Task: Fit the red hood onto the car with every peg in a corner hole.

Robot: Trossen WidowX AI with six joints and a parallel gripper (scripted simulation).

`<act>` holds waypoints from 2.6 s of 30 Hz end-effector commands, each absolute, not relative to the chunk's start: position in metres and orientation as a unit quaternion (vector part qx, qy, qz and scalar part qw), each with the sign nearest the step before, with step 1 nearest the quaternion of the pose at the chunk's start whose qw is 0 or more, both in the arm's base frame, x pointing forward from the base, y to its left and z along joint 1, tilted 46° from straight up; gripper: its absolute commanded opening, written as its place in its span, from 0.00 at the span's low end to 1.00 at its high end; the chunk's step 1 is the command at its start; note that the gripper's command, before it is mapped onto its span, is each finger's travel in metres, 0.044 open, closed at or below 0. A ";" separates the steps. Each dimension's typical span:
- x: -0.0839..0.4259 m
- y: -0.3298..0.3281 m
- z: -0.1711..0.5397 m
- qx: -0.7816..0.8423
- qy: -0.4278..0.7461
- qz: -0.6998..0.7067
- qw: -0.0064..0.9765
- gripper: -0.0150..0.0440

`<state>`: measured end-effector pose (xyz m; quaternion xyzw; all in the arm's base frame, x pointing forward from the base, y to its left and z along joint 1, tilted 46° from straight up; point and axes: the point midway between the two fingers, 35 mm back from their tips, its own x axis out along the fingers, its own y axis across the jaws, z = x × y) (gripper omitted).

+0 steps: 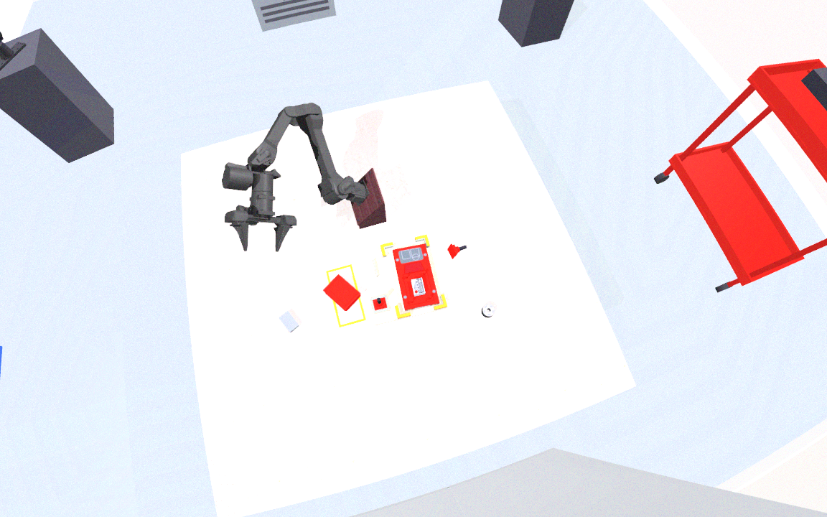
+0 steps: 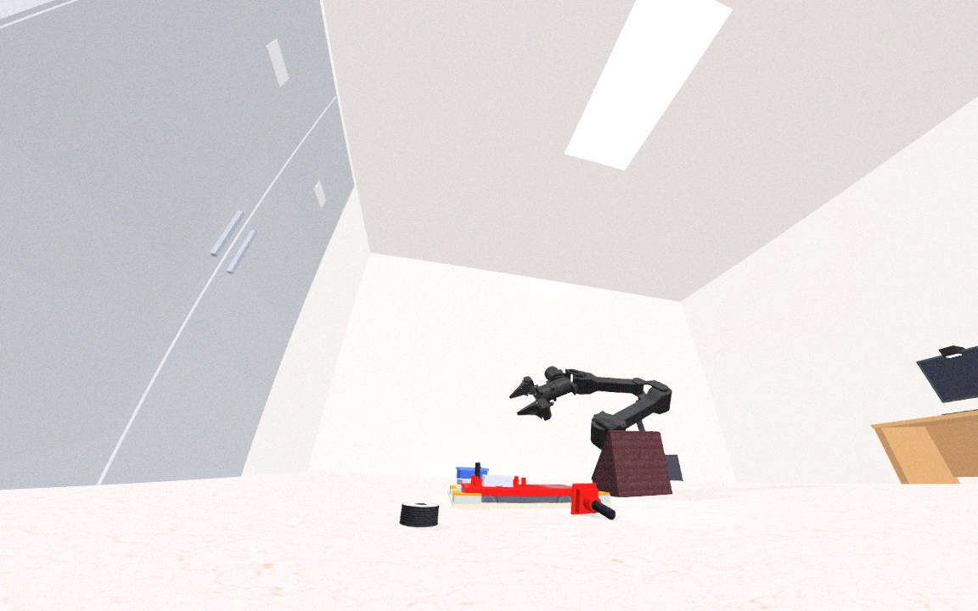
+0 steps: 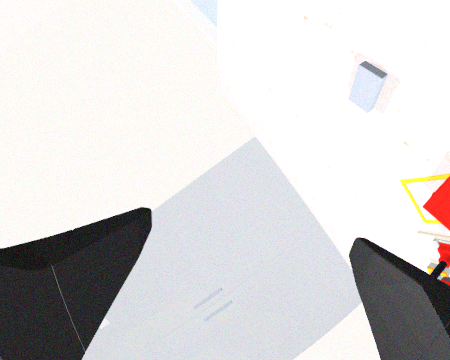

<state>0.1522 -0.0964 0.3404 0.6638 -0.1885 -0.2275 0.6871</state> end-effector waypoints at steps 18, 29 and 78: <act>0.233 -0.121 0.244 0.225 0.264 -0.417 0.840 1.00; 0.262 -0.117 0.177 -0.160 0.583 -0.305 0.736 1.00; 0.280 -0.124 0.123 -0.396 0.726 -0.129 0.548 1.00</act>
